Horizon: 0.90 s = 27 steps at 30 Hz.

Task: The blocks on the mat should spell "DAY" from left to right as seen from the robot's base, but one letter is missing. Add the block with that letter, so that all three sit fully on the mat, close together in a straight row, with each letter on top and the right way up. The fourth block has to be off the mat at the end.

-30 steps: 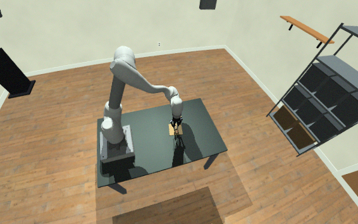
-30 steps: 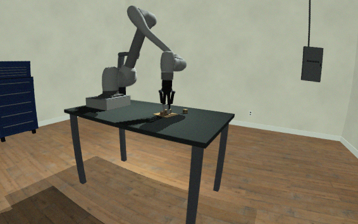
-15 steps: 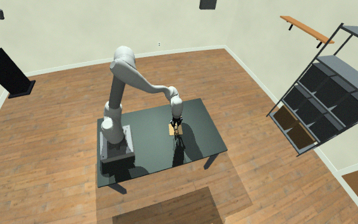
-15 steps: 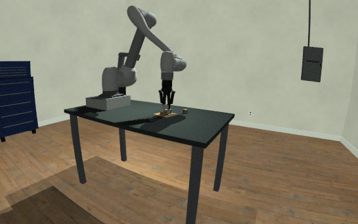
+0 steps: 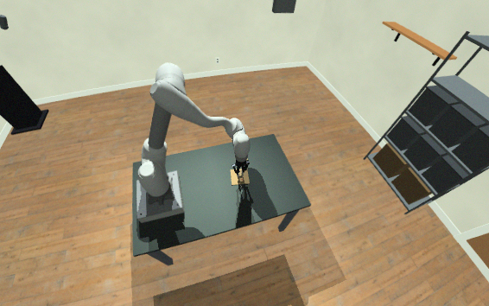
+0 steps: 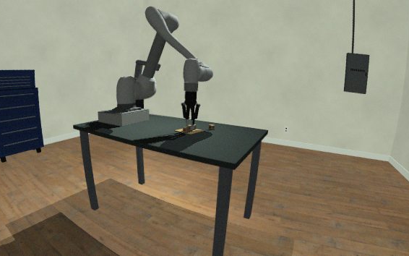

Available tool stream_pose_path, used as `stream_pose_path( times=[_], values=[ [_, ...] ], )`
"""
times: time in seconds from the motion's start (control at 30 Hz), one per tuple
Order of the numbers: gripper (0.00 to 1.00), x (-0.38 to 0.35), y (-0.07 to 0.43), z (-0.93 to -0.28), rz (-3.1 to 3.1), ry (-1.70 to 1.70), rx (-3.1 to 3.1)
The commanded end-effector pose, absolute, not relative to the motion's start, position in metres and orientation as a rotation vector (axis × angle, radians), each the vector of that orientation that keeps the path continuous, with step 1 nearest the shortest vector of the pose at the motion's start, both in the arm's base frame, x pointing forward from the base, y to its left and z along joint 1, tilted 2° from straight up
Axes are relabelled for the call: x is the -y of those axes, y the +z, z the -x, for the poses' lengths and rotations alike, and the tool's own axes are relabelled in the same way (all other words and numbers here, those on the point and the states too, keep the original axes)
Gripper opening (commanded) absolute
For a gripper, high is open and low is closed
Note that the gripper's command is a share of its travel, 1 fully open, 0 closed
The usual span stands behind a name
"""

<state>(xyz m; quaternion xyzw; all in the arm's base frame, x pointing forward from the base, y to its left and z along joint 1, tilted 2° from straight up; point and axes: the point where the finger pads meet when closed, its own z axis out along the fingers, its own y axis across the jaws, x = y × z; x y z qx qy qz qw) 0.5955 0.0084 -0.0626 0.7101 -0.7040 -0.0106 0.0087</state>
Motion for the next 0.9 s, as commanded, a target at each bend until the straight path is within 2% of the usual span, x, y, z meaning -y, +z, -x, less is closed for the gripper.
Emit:
stream_pose_path(
  times=[0.0, 0.87],
  values=[
    [0.16, -0.0090, -0.0657, -0.5904, -2.217, -0.035, 2.190],
    [0.16, -0.0076, -0.0656, -0.5885, -2.221, -0.035, 2.186]
  ],
)
